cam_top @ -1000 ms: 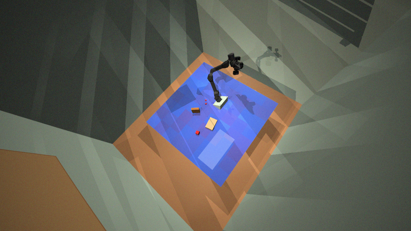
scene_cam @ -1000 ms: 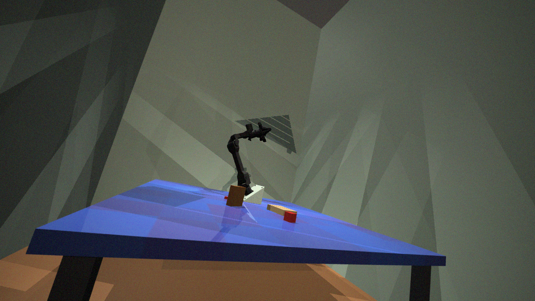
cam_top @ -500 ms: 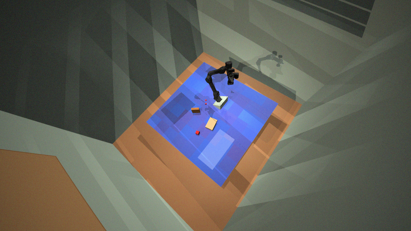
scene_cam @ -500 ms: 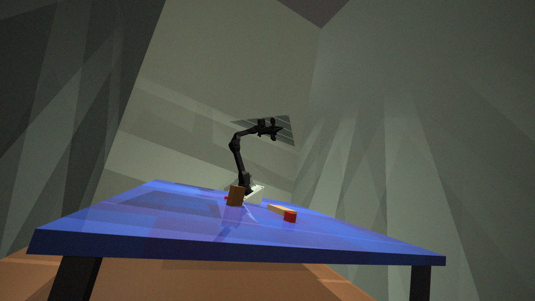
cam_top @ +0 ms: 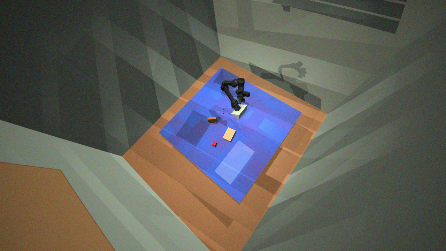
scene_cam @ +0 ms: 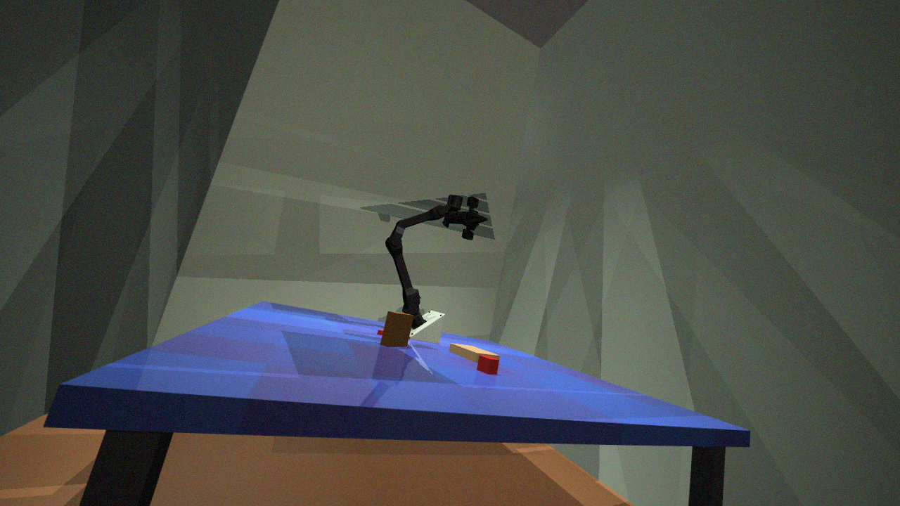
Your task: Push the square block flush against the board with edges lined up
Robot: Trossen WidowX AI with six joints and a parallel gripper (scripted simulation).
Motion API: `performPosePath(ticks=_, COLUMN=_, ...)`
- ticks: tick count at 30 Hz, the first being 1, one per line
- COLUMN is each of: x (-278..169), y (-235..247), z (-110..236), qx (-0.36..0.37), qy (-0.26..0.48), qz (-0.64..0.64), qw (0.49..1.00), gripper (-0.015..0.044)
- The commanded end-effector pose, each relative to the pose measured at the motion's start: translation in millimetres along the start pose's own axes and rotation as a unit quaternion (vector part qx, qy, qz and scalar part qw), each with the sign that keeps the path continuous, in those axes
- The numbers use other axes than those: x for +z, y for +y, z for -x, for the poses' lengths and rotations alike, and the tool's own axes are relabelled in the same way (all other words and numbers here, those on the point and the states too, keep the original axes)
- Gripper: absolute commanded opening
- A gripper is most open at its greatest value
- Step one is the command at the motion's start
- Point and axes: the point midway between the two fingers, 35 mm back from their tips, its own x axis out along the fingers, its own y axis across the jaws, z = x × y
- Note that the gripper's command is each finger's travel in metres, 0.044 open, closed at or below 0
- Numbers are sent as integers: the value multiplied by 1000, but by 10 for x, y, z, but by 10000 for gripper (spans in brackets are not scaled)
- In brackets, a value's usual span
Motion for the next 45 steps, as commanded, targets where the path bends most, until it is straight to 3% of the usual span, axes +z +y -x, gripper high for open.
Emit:
performPosePath(ticks=1, x=-332, y=138, z=-235, qx=35, qy=31, qz=-19, qw=999, gripper=0)
performPosePath(ticks=12, x=-1258, y=618, z=-713, qx=135, qy=124, qz=-85, qw=979, gripper=0)
performPosePath(ticks=23, x=-2160, y=1224, z=-885, qx=233, qy=218, qz=-166, qw=933, gripper=0)
performPosePath(ticks=34, x=-2961, y=1886, z=-744, qx=322, qy=312, qz=-252, qw=858, gripper=0)
performPosePath(ticks=45, x=-3583, y=2537, z=-334, qx=397, qy=401, qz=-338, qw=753, gripper=0)
